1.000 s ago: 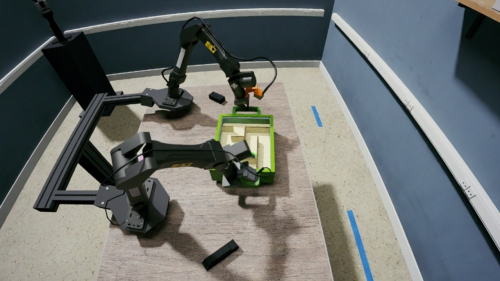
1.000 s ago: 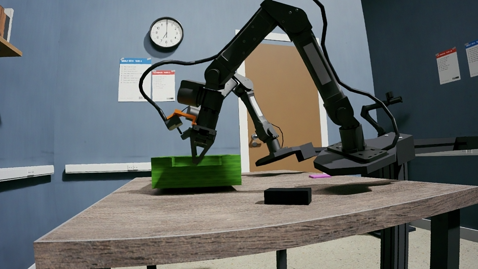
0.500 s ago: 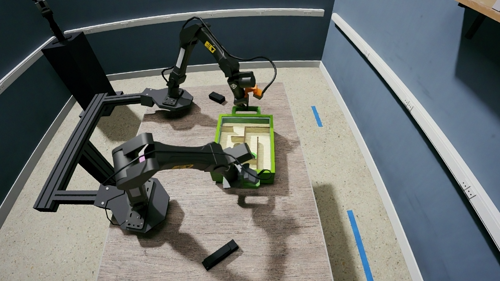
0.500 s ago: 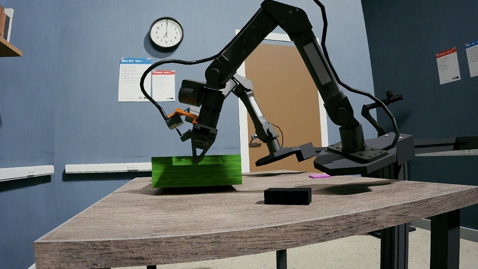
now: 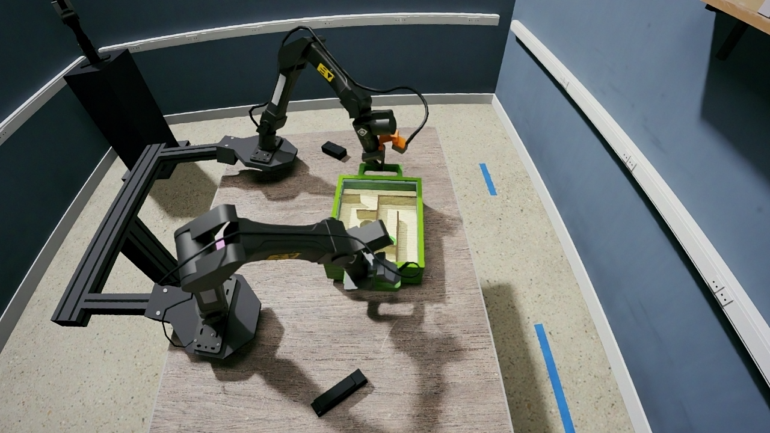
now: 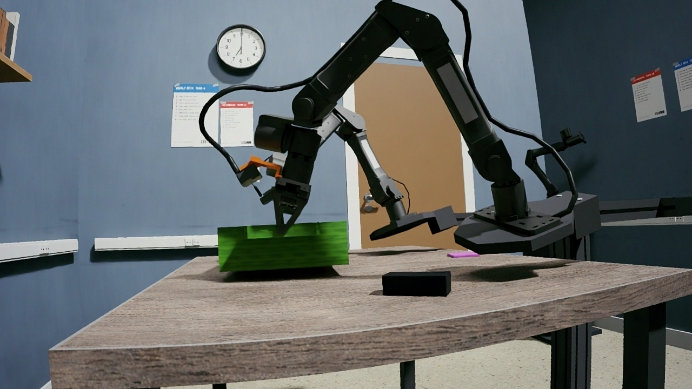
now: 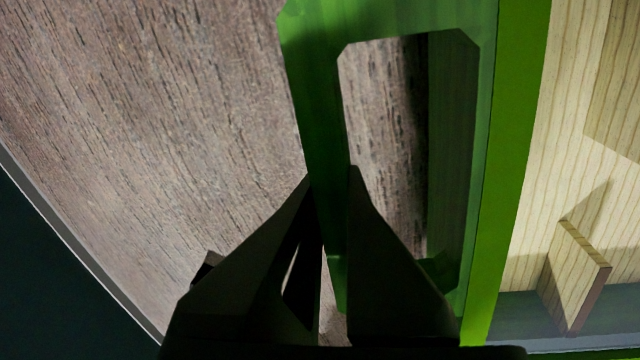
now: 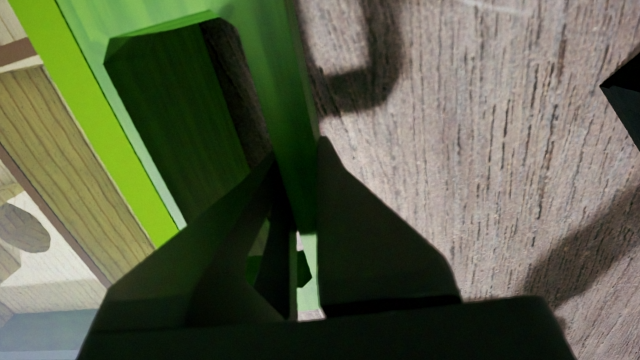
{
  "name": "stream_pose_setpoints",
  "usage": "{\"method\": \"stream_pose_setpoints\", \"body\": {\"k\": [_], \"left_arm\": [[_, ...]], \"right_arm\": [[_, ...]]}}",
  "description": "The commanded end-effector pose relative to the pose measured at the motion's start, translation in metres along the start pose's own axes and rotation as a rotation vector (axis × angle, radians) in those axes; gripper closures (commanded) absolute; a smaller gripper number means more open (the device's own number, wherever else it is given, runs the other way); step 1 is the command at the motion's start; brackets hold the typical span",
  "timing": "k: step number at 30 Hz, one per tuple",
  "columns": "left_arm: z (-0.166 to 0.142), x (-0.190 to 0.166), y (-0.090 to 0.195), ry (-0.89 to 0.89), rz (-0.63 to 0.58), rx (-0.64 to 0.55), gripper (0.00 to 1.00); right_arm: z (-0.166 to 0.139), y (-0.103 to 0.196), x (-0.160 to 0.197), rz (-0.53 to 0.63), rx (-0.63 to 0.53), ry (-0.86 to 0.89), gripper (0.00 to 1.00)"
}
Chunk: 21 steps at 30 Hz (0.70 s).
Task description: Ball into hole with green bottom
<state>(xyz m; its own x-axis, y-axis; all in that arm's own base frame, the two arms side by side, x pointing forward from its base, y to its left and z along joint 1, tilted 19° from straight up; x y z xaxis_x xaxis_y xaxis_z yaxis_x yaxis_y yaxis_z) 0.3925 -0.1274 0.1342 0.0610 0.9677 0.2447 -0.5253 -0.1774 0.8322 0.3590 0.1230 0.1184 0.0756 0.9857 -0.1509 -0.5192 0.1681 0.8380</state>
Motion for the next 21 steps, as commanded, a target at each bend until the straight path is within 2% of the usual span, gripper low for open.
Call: {"method": "stream_pose_setpoints", "body": {"k": [1,4,6,8,10,11,12,13,15,17,18,19,21], "left_arm": [[0.016,0.003,0.008,0.03,-0.056,-0.115,1.0],[0.015,0.003,0.005,0.034,-0.084,-0.126,1.0],[0.012,-0.001,0.008,0.022,-0.055,-0.146,1.0],[0.017,-0.001,0.015,0.023,-0.046,-0.159,1.0],[0.029,0.0,0.023,0.037,-0.048,-0.191,1.0],[0.027,0.002,0.025,0.038,-0.024,-0.176,1.0],[0.022,0.002,0.026,0.036,-0.011,-0.142,1.0],[0.029,-0.001,0.026,0.032,-0.039,-0.172,1.0],[0.029,-0.001,0.026,0.032,-0.039,-0.172,1.0],[0.01,-0.005,0.014,0.002,0.016,-0.045,1.0],[0.014,-0.003,0.02,0.009,0.024,-0.054,1.0],[0.025,-0.002,0.031,0.028,0.024,-0.127,1.0],[0.018,-0.005,0.025,0.004,0.045,-0.064,1.0]], "right_arm": [[0.029,0.03,0.009,-0.019,-0.127,-0.025,1.0],[0.024,0.036,0.01,-0.047,-0.118,-0.012,1.0],[0.037,0.041,0.017,0.004,-0.197,-0.03,1.0],[0.02,0.031,0.015,-0.003,-0.16,-0.002,1.0],[0.025,0.034,0.018,0.009,-0.172,-0.004,1.0],[0.022,0.031,0.021,0.051,-0.158,0.001,1.0],[0.019,0.02,0.006,0.036,-0.13,-0.023,1.0],[0.029,0.031,0.013,0.023,-0.159,-0.023,1.0],[0.029,0.031,0.013,0.023,-0.159,-0.023,1.0],[0.035,0.027,0.008,0.074,-0.132,-0.037,1.0],[0.037,0.025,0.007,0.082,-0.133,-0.039,1.0],[0.021,0.012,0.003,0.072,-0.128,-0.028,1.0],[0.033,0.016,0.006,0.102,-0.13,-0.041,1.0]]}}
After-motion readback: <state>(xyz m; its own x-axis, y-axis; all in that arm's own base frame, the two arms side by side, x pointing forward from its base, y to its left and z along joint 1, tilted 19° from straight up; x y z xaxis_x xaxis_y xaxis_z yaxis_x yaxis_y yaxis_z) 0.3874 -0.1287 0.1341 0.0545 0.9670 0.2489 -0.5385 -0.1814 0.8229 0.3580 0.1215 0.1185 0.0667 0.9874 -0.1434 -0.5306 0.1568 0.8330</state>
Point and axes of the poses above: on each arm, the point where the finger pads meet when closed, its own y axis back along the fingers, its own x axis across the jaws, z = x × y, the point moved 5 cm from there along y, back along the fingers, and after that the axes turned 4 degrees about -y, right-handed, at the moved point
